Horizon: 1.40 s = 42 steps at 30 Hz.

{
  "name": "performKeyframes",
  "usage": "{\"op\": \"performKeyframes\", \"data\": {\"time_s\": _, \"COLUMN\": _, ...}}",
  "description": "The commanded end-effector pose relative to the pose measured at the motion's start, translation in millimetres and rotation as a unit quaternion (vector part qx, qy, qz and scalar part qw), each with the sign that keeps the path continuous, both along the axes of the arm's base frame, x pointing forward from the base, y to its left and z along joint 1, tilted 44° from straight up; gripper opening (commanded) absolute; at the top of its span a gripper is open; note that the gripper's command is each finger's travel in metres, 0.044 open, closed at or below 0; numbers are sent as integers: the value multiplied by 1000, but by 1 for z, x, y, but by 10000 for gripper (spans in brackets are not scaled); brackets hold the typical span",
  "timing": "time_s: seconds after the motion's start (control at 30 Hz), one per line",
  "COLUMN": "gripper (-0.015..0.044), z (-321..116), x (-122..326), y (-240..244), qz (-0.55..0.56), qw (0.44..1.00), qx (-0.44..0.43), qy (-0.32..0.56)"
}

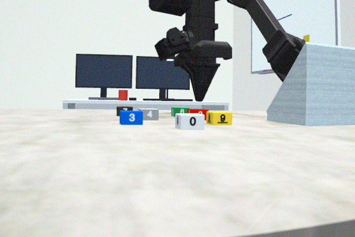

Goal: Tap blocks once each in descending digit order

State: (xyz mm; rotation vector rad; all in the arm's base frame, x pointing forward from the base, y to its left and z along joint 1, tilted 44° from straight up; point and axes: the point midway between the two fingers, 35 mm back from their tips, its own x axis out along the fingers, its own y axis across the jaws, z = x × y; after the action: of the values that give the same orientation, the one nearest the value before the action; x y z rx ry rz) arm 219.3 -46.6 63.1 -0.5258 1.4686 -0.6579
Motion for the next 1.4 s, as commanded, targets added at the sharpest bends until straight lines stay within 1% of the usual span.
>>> {"op": "performKeyframes", "data": {"time_s": 0.0, "gripper": 20, "z": -4, "x": -1, "y": -5, "qz": 1, "qw": 1000, "qx": -2, "qy": 0}}
{"op": "performKeyframes", "data": {"time_s": 0.43, "gripper": 20, "z": -13, "x": -2, "y": -14, "qz": 1, "qw": 1000, "qx": -2, "qy": 0}}
{"op": "performKeyframes", "data": {"time_s": 0.57, "gripper": 20, "z": 7, "x": -1, "y": 5, "qz": 1, "qw": 1000, "qx": -2, "qy": 0}}
{"op": "performKeyframes", "data": {"time_s": 0.73, "gripper": 20, "z": 14, "x": 0, "y": 13, "qz": 1, "qw": 1000, "qx": -1, "qy": 0}}
{"op": "performKeyframes", "data": {"time_s": 0.9, "gripper": 20, "z": 60, "x": 1, "y": 57, "qz": 1, "qw": 1000, "qx": 0, "qy": 1}}
{"op": "performKeyframes", "data": {"time_s": 0.97, "gripper": 20, "z": 67, "x": 0, "y": 63, "qz": 1, "qw": 1000, "qx": -1, "qy": 1}}
{"op": "performKeyframes", "data": {"time_s": 1.1, "gripper": 20, "z": 64, "x": 5, "y": 68, "qz": 1, "qw": 1000, "qx": 0, "qy": 1}}
{"op": "performKeyframes", "data": {"time_s": 1.23, "gripper": 20, "z": 42, "x": 35, "y": 100, "qz": 1, "qw": 1000, "qx": 2, "qy": 0}}
{"op": "performKeyframes", "data": {"time_s": 1.37, "gripper": 20, "z": 11, "x": 60, "y": 135, "qz": 1, "qw": 1000, "qx": 3, "qy": -1}}
